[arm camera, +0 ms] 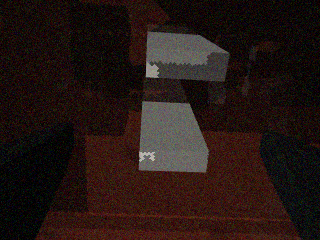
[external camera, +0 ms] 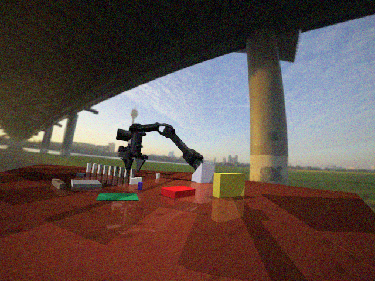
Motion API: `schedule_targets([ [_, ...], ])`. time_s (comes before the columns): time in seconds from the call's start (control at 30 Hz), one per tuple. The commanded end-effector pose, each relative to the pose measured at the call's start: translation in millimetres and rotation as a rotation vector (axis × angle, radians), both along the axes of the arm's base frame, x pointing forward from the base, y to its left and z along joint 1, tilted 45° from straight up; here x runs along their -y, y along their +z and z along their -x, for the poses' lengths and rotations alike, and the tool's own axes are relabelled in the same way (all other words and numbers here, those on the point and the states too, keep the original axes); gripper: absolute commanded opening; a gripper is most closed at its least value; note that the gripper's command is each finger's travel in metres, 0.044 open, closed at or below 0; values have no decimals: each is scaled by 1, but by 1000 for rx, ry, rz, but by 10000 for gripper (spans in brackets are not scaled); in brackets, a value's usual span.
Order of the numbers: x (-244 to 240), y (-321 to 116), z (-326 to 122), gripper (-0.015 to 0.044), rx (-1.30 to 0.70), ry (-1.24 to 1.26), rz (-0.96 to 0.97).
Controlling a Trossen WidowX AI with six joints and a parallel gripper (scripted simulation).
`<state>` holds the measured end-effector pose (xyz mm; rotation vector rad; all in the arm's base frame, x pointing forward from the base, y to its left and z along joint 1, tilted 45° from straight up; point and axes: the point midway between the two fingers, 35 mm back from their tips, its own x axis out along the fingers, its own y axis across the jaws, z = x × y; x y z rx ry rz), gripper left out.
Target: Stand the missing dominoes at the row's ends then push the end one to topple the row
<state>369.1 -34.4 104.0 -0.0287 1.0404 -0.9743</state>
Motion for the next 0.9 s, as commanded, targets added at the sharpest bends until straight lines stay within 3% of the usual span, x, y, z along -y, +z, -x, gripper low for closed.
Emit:
schedule_targets([
  [0.0,-18,18,-1,440,3,25,0],
  [0.23,-89,89,21,440,-30,113,8],
  [0.47,-89,91,23,440,-42,125,12],
  [0.87,-30,66,106,440,-795,842,179],
])
